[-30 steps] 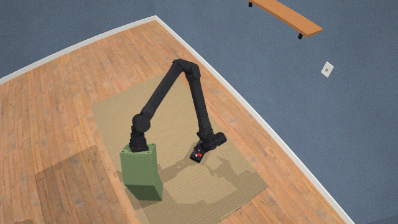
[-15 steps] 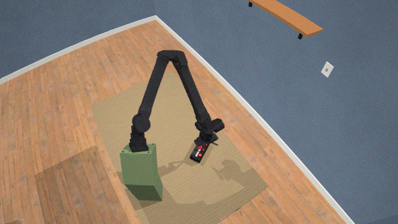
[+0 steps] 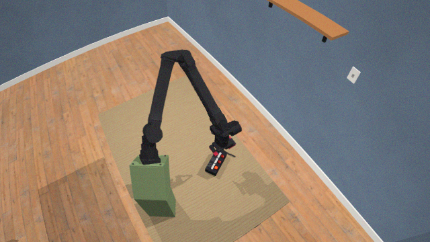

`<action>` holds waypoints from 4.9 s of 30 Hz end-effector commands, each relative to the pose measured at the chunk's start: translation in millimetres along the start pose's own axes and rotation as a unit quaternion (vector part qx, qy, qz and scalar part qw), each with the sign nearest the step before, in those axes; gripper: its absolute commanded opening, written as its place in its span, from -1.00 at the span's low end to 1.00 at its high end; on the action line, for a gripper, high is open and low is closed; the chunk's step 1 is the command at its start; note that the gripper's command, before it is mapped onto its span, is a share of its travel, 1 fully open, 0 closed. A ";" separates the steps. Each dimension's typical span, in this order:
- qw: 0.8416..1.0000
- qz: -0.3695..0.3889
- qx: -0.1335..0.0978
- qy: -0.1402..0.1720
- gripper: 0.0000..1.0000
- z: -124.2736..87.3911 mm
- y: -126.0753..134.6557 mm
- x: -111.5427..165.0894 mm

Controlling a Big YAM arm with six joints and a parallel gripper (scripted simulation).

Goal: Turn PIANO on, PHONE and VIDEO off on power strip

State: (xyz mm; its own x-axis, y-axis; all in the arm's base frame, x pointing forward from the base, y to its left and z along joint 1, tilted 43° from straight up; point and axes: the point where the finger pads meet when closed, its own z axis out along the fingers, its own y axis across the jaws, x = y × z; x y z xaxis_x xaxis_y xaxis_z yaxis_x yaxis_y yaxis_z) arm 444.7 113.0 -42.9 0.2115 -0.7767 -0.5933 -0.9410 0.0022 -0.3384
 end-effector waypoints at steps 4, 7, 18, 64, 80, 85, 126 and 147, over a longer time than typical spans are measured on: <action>1.000 -0.021 0.020 -0.001 1.00 -10.6 -17.2 -10.0; 1.000 -0.004 0.010 -0.001 1.00 -1.8 -9.1 -4.1; 0.978 0.210 0.002 -0.001 1.00 35.1 17.6 8.5; 0.873 0.488 0.008 -0.004 -1.00 69.1 43.0 24.7; 0.875 0.485 0.011 -0.007 -1.00 70.0 36.8 21.8; 0.874 0.486 0.005 -0.004 -1.00 82.1 41.3 23.9; 0.873 0.487 0.005 -0.004 -1.00 119.5 40.9 23.0; 0.875 0.484 0.011 -0.008 -1.00 115.6 34.2 22.3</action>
State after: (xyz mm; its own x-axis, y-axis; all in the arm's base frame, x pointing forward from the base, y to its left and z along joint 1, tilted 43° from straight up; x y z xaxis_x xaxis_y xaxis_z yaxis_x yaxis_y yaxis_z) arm 438.8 166.5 -158.7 -0.6892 -0.4015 -0.6032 -0.6724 0.6646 0.3259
